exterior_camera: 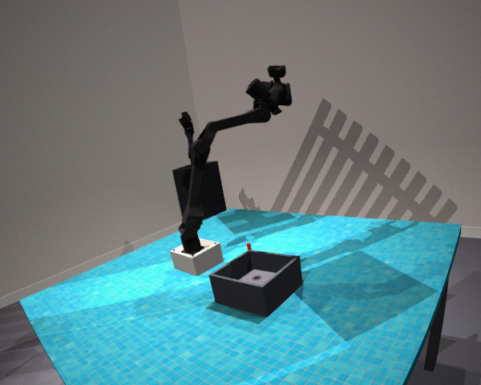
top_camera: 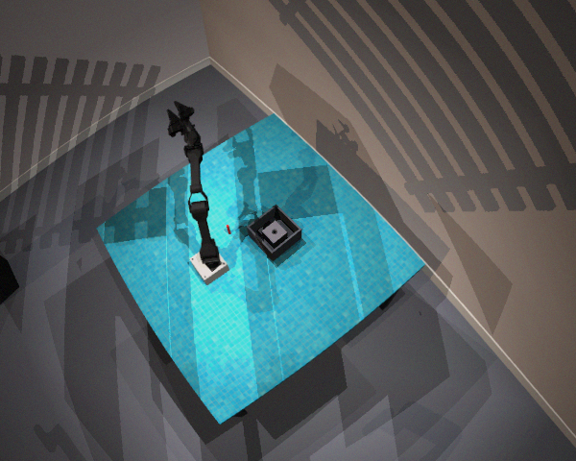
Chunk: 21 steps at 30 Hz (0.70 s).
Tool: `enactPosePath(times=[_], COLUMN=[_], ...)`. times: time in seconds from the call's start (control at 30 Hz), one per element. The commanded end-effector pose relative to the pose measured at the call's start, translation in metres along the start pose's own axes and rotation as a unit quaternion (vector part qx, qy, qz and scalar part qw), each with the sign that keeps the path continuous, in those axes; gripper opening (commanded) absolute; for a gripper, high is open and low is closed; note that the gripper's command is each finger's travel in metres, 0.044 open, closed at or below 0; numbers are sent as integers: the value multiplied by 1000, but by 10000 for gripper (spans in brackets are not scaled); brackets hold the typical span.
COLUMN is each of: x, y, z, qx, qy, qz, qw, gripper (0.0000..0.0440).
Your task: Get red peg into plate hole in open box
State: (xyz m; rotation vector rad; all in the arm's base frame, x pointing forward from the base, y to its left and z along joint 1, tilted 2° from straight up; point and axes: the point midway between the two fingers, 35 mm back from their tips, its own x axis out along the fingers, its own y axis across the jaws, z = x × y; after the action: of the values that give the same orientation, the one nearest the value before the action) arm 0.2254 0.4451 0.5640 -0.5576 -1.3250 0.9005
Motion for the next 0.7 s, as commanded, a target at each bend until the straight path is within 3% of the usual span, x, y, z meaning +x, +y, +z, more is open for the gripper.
enactPosePath(times=[0.0,0.33,0.67], x=[-7,-43,-91], y=[1,4,8], z=[-17,-74,-120], qx=[31,138,235], qy=[35,168,302], qz=[11,38,41], qw=[999,975,923], gripper=[440,440,440])
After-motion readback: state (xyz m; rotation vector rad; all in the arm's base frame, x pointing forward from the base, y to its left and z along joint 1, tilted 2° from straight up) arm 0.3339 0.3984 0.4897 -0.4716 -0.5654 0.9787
